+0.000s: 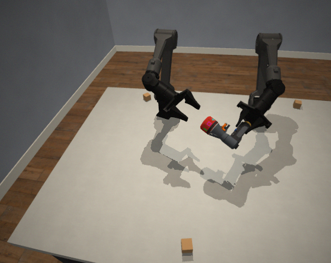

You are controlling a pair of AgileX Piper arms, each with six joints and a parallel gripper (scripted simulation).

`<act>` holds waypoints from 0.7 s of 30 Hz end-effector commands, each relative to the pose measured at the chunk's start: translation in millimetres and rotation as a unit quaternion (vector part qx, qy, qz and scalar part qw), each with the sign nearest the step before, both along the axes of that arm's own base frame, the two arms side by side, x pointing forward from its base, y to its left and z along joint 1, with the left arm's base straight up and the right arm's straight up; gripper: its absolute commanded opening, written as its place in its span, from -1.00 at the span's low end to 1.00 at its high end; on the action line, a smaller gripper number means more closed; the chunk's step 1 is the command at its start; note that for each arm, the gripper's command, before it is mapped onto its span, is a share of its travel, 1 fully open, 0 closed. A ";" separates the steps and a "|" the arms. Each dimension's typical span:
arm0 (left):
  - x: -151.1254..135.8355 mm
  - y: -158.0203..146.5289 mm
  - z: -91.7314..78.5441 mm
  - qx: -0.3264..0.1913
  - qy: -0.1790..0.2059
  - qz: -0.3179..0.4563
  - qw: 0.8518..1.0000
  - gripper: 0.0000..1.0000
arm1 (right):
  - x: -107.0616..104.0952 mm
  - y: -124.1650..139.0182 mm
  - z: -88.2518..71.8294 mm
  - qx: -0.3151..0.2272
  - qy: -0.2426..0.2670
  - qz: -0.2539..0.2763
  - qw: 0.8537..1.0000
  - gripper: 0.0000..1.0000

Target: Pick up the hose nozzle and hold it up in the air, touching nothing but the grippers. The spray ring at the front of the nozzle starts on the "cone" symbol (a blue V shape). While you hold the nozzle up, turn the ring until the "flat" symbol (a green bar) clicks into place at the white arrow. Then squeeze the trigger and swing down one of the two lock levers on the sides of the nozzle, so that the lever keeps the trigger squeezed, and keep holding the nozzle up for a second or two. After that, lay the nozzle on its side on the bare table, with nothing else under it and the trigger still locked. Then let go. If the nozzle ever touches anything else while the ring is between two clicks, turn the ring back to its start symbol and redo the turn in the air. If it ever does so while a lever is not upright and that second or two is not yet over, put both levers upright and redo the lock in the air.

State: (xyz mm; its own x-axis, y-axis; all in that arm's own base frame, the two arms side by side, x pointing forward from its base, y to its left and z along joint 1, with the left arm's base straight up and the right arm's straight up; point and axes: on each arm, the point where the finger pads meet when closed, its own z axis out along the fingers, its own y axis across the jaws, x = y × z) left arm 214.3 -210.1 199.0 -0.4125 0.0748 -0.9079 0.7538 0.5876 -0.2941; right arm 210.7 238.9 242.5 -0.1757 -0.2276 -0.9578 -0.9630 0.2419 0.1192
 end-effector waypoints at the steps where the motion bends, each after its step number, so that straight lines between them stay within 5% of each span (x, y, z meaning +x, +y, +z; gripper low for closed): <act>1: 0.1 -0.7 3.0 -0.004 -0.003 -0.001 1.000 -0.04 | 0.0 -0.7 1.4 0.001 -0.002 -0.001 1.000 1.00; 21: 0.1 -0.7 3.0 -0.004 -0.003 -0.001 1.000 -0.04 | 1.6 -2.2 0.5 0.000 -0.001 -0.005 1.000 1.00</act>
State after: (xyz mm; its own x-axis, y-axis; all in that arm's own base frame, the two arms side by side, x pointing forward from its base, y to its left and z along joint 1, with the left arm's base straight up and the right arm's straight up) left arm 214.3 -210.1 199.0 -0.4125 0.0748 -0.9079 0.7538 0.5876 -0.2941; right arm 211.7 236.9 244.0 -0.1720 -0.2252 -0.9590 -0.9616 0.2496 0.1139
